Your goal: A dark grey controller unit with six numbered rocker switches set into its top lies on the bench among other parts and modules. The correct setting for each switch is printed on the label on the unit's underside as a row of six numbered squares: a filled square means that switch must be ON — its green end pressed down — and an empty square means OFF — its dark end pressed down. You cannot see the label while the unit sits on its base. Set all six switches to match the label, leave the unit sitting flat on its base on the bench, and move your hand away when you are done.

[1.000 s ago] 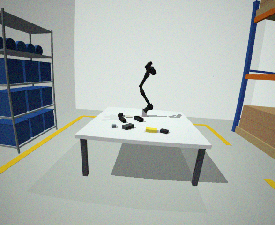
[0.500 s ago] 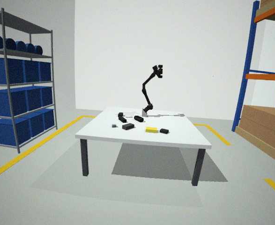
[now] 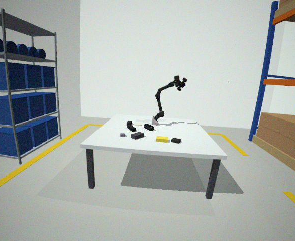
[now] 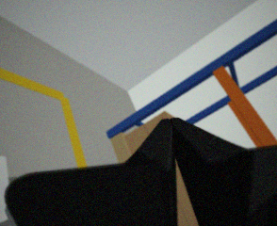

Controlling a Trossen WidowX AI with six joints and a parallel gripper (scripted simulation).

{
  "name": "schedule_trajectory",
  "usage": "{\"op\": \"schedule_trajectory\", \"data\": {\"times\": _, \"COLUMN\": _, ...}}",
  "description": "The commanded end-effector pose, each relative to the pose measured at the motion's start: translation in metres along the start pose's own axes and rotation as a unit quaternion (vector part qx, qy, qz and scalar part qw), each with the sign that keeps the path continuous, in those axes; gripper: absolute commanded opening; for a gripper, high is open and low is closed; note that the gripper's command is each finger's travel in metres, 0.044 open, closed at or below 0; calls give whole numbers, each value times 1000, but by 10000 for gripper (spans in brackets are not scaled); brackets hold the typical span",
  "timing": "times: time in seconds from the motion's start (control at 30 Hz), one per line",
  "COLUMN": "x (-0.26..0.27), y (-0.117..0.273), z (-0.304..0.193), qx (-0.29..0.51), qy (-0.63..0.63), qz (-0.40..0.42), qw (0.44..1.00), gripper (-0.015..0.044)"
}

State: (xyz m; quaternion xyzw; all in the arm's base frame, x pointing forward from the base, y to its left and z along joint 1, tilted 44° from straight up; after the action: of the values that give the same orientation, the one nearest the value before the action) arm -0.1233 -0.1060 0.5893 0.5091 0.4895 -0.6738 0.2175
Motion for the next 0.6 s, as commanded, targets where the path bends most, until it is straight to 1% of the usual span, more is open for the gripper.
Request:
{"op": "schedule_trajectory", "data": {"times": 0.0, "x": 9, "y": -22, "z": -52, "qx": 68, "qy": -82, "qz": 7, "qw": 994, "gripper": 0}}
{"op": "schedule_trajectory", "data": {"times": 0.13, "x": 23, "y": -36, "z": -118, "qx": 158, "qy": -187, "qz": -1, "qw": 970, "gripper": 0}}
{"op": "schedule_trajectory", "data": {"times": 0.27, "x": 37, "y": -35, "z": -184, "qx": 244, "qy": -287, "qz": -27, "qw": 926, "gripper": 0}}
{"op": "schedule_trajectory", "data": {"times": 0.4, "x": 52, "y": -18, "z": -247, "qx": 324, "qy": -376, "qz": -69, "qw": 866, "gripper": 0}}
{"op": "schedule_trajectory", "data": {"times": 0.57, "x": 72, "y": 22, "z": -317, "qx": 410, "qy": -471, "qz": -141, "qw": 769, "gripper": 0}}
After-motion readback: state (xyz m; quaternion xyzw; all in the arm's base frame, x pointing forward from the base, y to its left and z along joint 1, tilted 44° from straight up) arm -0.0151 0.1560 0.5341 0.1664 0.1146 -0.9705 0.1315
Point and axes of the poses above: the point midway between the two fingers, 35 mm back from their tips, its own y axis back along the fingers, its own x axis across the jaws, z = x × y, the point moved 2 cm from there along y, back along the fingers, and after that the axes turned 6 degrees about -y, right-handed, at the moved point
